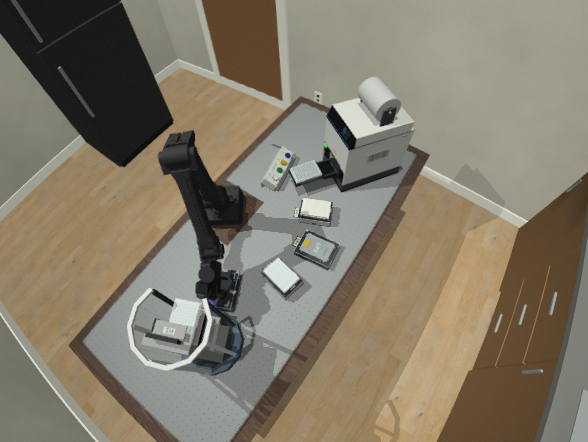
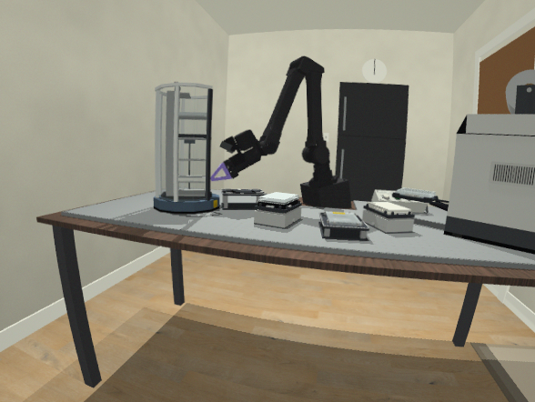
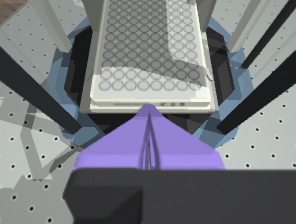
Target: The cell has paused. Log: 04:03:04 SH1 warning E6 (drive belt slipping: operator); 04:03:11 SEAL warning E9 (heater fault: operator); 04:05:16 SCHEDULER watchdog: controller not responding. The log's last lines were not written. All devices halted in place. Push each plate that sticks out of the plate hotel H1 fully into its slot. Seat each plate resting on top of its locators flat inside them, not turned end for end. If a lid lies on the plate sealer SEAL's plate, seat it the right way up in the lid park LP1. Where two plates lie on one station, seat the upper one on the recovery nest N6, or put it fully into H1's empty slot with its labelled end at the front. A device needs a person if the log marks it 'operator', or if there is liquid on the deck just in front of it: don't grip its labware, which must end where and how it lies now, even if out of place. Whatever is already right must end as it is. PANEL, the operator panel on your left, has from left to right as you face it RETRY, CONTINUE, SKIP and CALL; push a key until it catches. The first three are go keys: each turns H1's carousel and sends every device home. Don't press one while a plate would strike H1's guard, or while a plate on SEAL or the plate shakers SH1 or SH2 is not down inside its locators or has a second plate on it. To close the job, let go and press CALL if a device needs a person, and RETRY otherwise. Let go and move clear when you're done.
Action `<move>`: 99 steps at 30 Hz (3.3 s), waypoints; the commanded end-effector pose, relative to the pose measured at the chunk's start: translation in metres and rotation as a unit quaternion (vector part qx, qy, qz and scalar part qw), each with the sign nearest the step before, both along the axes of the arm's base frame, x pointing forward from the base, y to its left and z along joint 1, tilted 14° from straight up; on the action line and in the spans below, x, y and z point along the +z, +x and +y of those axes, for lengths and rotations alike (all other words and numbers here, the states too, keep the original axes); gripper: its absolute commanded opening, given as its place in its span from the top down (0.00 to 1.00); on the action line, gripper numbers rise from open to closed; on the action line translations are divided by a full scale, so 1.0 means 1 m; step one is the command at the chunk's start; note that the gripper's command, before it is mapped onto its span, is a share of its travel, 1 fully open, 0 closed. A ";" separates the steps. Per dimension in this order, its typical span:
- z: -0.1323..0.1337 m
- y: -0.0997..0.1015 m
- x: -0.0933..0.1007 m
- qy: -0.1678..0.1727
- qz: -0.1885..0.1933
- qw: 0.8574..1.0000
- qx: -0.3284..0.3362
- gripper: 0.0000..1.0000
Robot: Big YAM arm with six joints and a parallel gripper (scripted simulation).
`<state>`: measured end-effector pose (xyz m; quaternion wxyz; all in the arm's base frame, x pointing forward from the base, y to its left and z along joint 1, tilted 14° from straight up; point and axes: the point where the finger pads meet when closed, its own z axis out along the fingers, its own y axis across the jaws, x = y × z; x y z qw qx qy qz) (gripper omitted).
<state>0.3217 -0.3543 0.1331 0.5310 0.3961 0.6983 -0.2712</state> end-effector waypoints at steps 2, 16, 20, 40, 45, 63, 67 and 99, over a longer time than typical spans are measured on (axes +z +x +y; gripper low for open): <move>-0.019 0.010 0.013 -0.011 -0.004 1.000 -0.005 1.00; -0.019 0.010 0.013 -0.011 -0.004 1.000 -0.005 1.00; -0.019 0.010 0.013 -0.011 -0.004 1.000 -0.005 1.00; -0.019 0.010 0.013 -0.011 -0.004 1.000 -0.005 1.00; -0.018 0.009 0.015 -0.014 -0.007 1.000 -0.006 1.00; 0.019 -0.006 0.011 -0.014 -0.021 1.000 0.001 1.00; 0.024 -0.010 0.009 -0.014 -0.021 1.000 0.001 1.00; 0.062 -0.034 -0.004 -0.012 -0.021 1.000 0.001 1.00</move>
